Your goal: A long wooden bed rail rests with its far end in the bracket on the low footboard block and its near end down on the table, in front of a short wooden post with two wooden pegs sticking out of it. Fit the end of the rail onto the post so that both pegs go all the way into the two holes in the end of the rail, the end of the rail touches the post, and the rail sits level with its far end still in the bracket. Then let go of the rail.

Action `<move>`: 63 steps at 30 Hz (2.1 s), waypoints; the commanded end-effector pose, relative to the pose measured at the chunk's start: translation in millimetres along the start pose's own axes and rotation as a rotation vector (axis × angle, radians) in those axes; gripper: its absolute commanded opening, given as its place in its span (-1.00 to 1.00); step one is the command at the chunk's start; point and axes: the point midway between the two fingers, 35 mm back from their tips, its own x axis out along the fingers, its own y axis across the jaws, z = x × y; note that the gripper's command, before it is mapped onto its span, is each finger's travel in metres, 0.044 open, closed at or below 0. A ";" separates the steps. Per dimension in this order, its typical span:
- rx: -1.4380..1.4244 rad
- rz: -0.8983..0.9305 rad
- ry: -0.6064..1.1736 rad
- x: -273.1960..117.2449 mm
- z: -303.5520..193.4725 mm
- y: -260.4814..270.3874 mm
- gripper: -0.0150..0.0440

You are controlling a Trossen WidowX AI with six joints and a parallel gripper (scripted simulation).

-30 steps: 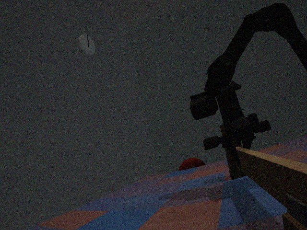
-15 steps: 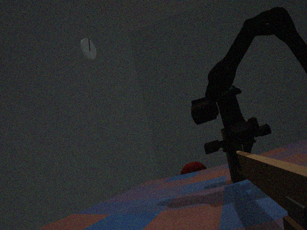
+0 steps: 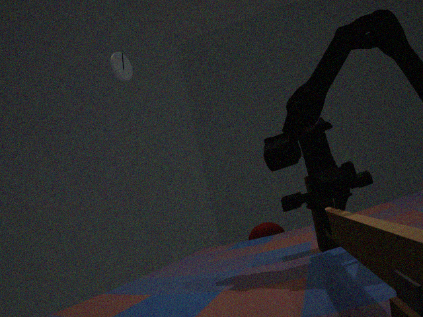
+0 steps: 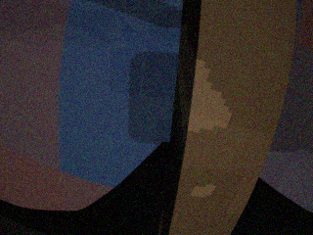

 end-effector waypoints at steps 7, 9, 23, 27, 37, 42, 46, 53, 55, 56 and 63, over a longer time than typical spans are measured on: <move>-0.001 -0.010 0.007 -3.7 -5.4 -2.5 -0.49; -0.001 -0.010 0.007 -3.8 -6.0 -2.5 -0.49; -0.001 -0.010 0.008 -3.3 -10.3 -2.3 -0.49; -0.001 -0.010 0.008 -3.1 -11.6 -2.3 -0.49; -0.001 -0.010 0.008 -3.2 -14.6 -2.2 -0.49; -0.001 -0.010 0.008 -3.5 -16.1 -2.2 -0.49; -0.001 -0.010 0.009 -3.8 -17.3 -2.2 -0.49; -0.001 -0.010 0.009 -4.1 -19.5 -2.2 -0.49; -0.001 -0.010 0.009 -4.1 -20.1 -2.3 -0.49; -0.001 -0.010 0.009 -4.1 -20.4 -2.3 -0.49; 0.001 0.001 0.002 -1.0 -18.0 0.8 -0.14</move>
